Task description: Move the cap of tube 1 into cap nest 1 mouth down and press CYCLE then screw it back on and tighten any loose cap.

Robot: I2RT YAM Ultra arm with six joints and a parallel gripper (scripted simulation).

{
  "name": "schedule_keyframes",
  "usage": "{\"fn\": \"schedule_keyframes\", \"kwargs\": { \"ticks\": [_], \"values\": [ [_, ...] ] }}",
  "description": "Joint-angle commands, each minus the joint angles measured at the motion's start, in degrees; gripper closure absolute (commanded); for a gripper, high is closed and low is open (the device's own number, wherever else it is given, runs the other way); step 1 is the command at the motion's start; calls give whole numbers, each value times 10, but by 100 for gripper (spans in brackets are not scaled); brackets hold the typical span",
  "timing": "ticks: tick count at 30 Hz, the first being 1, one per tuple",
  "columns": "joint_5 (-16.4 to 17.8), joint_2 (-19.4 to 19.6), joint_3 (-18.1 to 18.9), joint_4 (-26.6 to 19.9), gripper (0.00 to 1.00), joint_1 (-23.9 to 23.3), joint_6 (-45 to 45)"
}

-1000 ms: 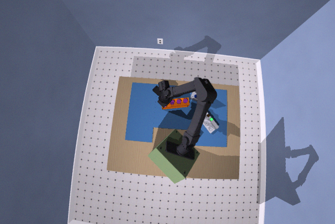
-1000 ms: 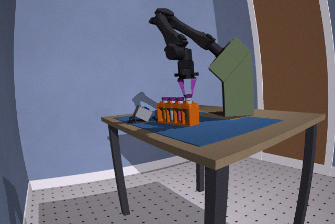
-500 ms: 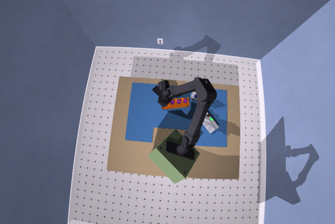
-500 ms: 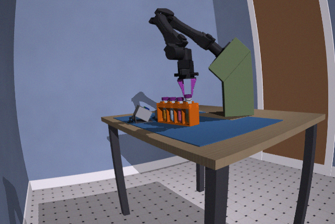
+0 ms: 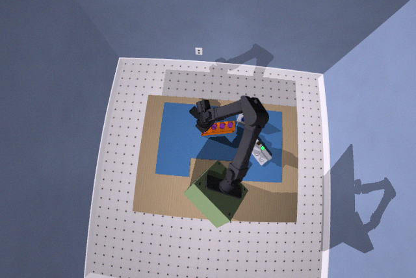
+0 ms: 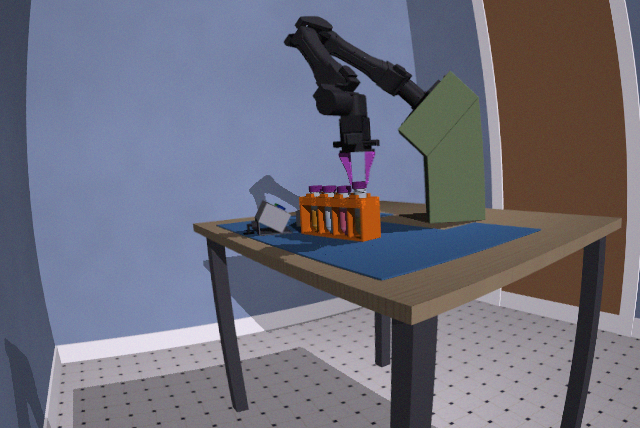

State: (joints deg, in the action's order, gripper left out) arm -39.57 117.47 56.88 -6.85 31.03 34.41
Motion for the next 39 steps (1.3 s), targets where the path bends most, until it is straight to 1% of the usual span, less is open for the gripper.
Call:
{"fn": "schedule_keyframes", "kwargs": {
  "ticks": [1, 20, 30, 31, 39],
  "values": [
    [3, -3, -2, 2, 100, 3, 1],
    [5, 4, -3, 16, 100, -3, 8],
    [5, 5, -3, 16, 100, -4, 9],
    [5, 5, -3, 16, 51, -4, 9],
    [5, 5, -3, 16, 51, -4, 9]
  ]
}}
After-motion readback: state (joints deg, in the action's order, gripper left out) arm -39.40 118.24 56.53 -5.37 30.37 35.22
